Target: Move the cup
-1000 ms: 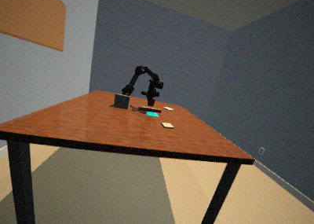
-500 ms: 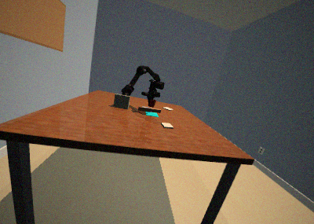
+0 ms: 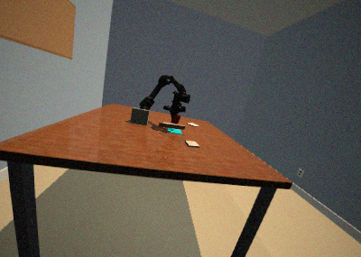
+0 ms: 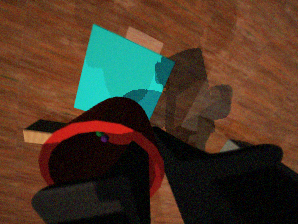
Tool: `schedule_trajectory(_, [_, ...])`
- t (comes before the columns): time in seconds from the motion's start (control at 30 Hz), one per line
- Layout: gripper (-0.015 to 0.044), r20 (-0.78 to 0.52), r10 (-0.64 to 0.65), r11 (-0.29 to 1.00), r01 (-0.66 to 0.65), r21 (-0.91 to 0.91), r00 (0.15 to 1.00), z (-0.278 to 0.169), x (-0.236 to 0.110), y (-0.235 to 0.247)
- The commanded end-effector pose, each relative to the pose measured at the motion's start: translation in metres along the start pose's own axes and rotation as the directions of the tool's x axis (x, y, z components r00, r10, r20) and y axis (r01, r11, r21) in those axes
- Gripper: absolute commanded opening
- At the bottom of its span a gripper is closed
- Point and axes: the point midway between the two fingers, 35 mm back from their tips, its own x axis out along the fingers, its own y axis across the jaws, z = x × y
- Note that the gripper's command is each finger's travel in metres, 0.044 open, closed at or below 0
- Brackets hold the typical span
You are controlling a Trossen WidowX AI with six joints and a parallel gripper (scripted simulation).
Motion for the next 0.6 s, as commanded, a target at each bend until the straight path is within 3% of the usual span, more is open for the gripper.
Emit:
schedule_trajectory(0.0, [0.0, 0.008, 0.001, 1.0, -0.001, -0.007, 1.0, 0.011, -0.002, -0.003])
schedule_trajectory(0.57, [0.0, 0.009, 0.001, 1.0, -0.001, -0.007, 1.0, 0.029, 0.003, -0.009])
